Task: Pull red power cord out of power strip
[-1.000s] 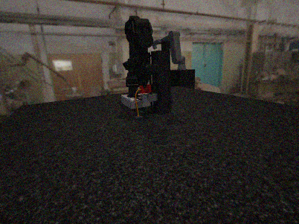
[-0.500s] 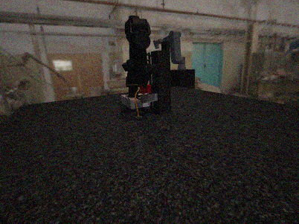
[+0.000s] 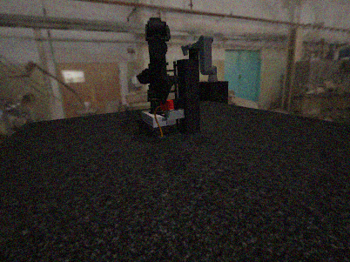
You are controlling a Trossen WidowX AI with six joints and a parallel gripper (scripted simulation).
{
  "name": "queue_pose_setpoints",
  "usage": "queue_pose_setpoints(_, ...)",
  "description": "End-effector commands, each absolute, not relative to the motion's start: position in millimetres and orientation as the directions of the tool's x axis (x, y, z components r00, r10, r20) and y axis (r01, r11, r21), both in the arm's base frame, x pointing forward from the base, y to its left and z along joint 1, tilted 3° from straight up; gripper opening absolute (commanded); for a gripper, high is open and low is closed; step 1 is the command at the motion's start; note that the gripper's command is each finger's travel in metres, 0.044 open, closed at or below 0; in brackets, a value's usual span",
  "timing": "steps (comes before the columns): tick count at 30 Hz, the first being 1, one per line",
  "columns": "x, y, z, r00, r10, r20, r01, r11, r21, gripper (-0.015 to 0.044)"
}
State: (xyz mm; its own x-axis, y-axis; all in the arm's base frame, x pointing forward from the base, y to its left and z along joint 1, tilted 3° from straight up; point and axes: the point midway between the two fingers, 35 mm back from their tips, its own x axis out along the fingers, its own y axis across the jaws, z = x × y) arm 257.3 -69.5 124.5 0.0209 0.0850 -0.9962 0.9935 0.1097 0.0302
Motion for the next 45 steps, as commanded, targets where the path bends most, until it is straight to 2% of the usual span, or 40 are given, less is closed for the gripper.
queue_pose_setpoints(1, 259, -92, 127, 0.03, 0.046, -0.998, 0.996, 0.081, 0.034, 0.0)
queue_pose_setpoints(4, 259, -97, 127, 0.03, 0.046, -0.998, 0.996, 0.081, 0.034, 0.0)
queue_pose_setpoints(17, 256, -89, 125, 0.03, 0.049, -0.998, 0.996, 0.08, 0.034, 0.0341)
queue_pose_setpoints(21, 259, -111, 129, 0.031, 0.047, -0.998, 0.996, 0.08, 0.034, 0.044)
queue_pose_setpoints(26, 260, -150, 135, 0.03, 0.044, -0.999, 0.996, 0.08, 0.034, 0.044)
queue_pose_setpoints(45, 260, -150, 135, 0.03, 0.044, -0.999, 0.996, 0.08, 0.034, 0.044)
